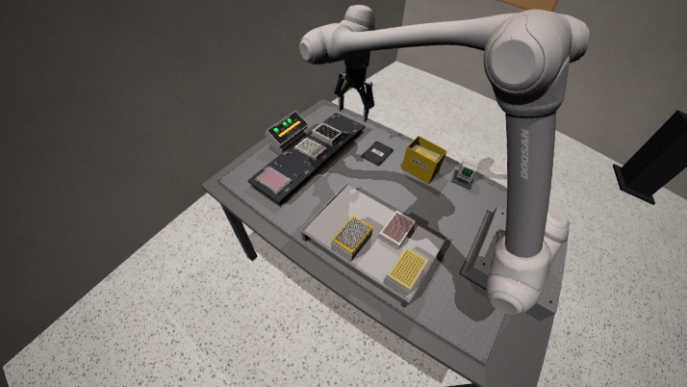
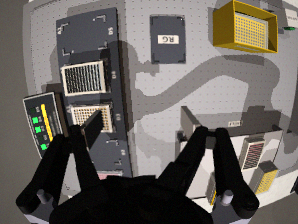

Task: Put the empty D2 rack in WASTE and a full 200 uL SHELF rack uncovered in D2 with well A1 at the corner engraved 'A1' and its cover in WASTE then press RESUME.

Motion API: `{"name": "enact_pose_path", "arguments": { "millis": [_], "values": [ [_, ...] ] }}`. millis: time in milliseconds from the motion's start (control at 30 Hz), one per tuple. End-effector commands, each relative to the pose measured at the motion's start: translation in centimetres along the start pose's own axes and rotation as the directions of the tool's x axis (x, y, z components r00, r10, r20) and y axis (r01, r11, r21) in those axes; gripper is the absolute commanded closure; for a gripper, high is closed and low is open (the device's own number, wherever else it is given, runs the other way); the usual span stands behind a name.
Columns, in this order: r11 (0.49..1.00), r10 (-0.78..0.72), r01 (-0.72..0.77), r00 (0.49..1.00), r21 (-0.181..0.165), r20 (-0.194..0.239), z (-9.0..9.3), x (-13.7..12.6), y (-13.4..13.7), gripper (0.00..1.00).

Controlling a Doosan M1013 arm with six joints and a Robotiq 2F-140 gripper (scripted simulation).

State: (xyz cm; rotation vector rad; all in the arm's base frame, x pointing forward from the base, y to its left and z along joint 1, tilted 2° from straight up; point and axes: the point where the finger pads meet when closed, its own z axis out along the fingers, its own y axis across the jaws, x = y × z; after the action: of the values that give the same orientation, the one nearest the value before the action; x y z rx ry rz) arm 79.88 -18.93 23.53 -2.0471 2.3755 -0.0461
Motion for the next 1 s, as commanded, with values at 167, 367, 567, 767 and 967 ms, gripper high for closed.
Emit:
{"name": "enact_pose_path", "arguments": {
  "millis": [167,367,567,767,967],
  "values": [
    [1.0,0.0,0.0,1.0,0.0,0.0,0.0,-2.9,0.0,0.23],
    [1.0,0.0,0.0,1.0,0.0,0.0,0.0,-5.9,0.0,0.23],
    [1.0,0.0,0.0,1.0,0.0,0.0,0.0,-8.9,0.0,0.23],
    [1.0,0.0,0.0,1.0,0.0,0.0,0.0,-9.0,1.0,0.23],
    [1.0,0.0,0.0,1.0,0.0,0.0,0.0,-9.0,4.0,0.23]
  ]
}}
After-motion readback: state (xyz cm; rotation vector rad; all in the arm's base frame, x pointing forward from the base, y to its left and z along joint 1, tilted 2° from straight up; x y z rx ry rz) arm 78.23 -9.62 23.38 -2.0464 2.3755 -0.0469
